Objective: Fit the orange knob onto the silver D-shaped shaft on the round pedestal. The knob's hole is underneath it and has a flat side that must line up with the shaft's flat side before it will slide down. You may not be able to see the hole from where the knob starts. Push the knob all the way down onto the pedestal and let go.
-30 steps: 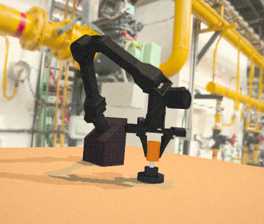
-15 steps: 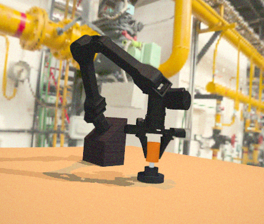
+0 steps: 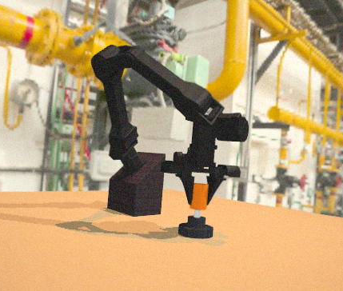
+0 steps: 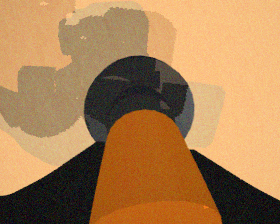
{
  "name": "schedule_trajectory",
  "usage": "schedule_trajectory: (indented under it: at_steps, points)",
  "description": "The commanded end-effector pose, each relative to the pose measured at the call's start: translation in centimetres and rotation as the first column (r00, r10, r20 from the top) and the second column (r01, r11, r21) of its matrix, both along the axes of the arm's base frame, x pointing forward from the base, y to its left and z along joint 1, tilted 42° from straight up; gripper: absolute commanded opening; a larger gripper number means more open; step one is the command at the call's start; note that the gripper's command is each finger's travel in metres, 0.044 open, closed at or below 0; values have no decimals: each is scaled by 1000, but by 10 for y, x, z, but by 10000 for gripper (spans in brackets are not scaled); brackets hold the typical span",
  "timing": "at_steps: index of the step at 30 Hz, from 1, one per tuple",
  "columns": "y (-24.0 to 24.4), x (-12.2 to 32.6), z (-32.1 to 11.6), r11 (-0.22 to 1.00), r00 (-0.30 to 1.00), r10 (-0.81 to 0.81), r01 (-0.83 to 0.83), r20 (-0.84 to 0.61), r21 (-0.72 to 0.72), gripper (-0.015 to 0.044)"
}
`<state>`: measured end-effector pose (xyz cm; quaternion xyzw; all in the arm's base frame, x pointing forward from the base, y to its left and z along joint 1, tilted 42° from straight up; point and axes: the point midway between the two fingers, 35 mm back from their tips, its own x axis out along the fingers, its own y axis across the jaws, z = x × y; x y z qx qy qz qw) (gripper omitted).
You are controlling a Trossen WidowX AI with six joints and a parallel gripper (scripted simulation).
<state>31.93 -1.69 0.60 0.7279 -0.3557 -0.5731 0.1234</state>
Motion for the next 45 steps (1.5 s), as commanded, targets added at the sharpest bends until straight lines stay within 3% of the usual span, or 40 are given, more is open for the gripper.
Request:
schedule_trajectory:
  at_steps: [1, 40, 45]
  points:
    - [0, 0, 0, 999, 999, 32, -33, -25, -3, 0]
    - [-13, 1, -14, 1000, 1000, 21, -21, -23, 1, 0]
    - [-13, 1, -14, 1000, 1000, 21, -21, -23, 1, 131]
